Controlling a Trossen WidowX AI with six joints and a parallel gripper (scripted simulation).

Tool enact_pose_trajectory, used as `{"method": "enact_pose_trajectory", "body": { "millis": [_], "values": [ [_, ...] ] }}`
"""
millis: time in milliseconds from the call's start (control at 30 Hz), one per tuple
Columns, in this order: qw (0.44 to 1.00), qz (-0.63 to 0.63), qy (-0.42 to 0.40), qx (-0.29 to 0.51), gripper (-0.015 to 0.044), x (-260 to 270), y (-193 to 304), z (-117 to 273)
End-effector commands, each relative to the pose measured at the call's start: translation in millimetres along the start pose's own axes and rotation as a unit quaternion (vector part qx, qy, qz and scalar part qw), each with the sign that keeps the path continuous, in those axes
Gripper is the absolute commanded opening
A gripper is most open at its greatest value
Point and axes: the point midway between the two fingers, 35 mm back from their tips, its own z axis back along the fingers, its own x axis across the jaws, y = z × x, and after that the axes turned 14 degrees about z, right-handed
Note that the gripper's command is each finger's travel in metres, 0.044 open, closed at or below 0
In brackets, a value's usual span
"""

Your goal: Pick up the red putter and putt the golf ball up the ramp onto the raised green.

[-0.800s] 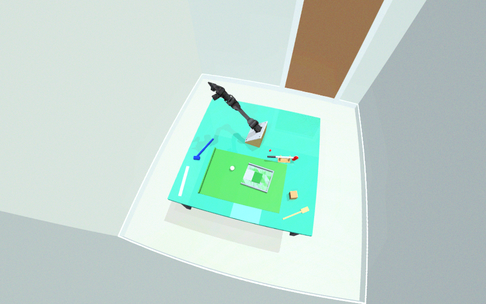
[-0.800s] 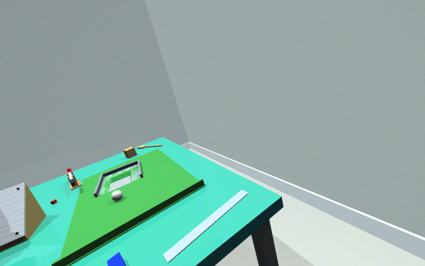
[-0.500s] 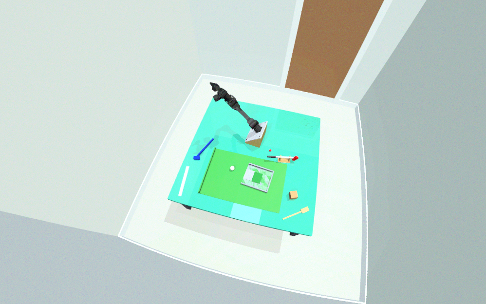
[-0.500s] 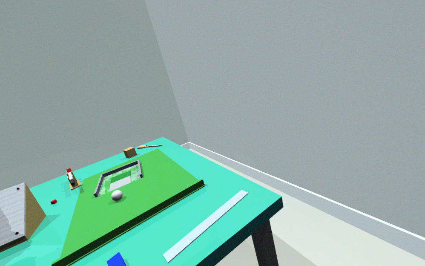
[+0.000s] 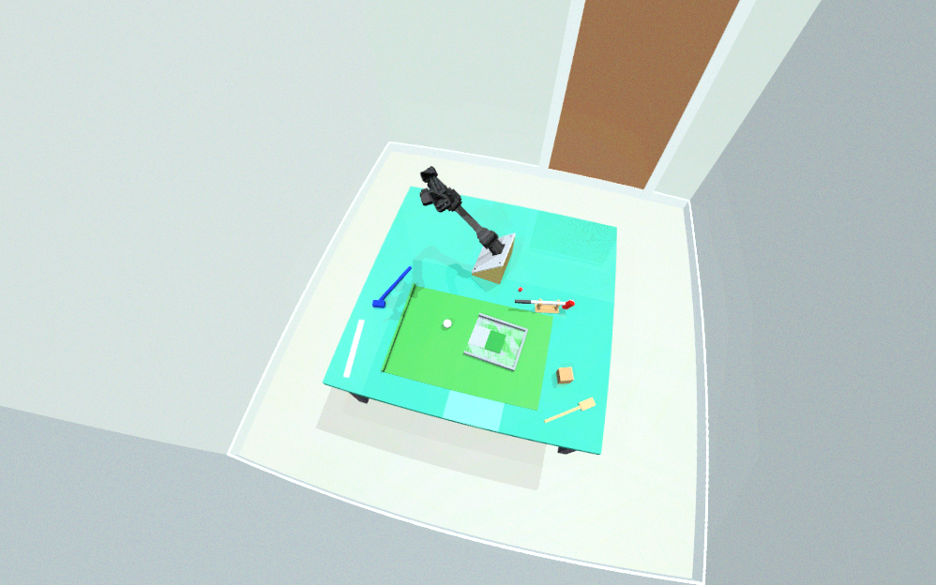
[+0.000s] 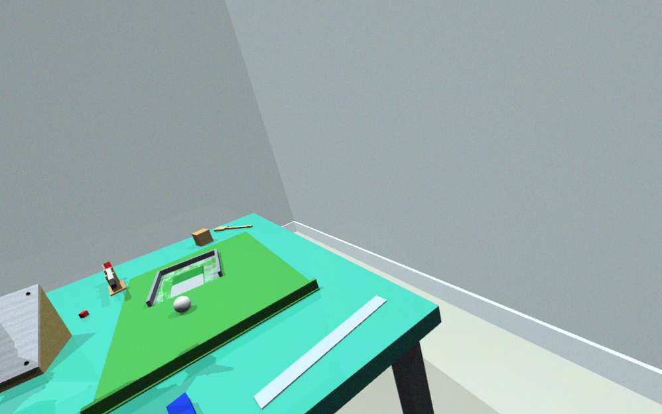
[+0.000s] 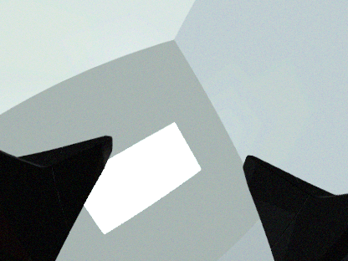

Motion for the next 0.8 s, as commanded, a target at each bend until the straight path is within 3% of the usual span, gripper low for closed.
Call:
{"method": "enact_pose_trajectory", "body": {
  "millis": [0, 167, 367, 767],
  "values": [
    [0.992, 0.085, 0.085, 0.048, 0.044, -61.8, 33.3, -4.1],
    [0.955, 0.198, 0.178, 0.128, 0.044, -138.5, 72.9, 5.1],
    [0.874, 0.322, 0.266, 0.249, 0.044, -227.5, 115.4, 38.1],
    [0.605, 0.489, 0.324, 0.539, 0.044, -371.8, 177.3, 168.6]
  ]
}}
